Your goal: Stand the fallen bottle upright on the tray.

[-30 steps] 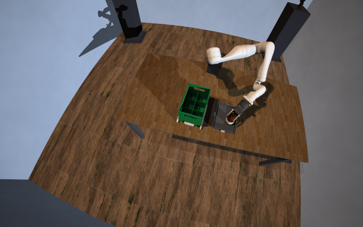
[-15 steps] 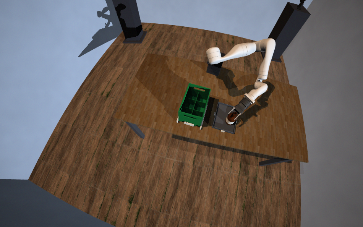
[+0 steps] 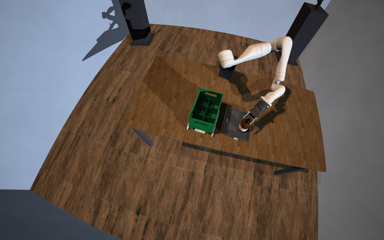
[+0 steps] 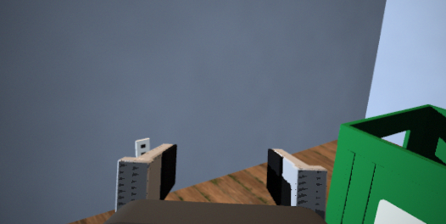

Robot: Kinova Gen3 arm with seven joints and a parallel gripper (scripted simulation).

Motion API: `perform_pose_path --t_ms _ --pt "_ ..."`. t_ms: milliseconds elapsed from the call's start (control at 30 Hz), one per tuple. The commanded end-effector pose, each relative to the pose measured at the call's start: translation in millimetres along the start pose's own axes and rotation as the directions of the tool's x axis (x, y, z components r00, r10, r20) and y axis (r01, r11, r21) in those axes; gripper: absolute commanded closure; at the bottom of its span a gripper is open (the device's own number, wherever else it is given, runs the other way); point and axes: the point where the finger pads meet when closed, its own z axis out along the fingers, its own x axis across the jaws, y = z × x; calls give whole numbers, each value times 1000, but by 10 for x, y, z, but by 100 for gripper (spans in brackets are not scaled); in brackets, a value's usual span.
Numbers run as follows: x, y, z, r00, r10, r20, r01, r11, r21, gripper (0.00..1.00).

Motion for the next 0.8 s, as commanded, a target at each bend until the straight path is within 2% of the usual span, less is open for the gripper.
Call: perform_pose_path --t_ms 0,233,767 --pt "-10 -63 -42 1000 7 3 -7 1000 -6 0" --pt "-10 -165 -78 1000 7 3 -7 1000 -6 0" --pt "-9 -233 -103 1000 7 3 -7 1000 -6 0"
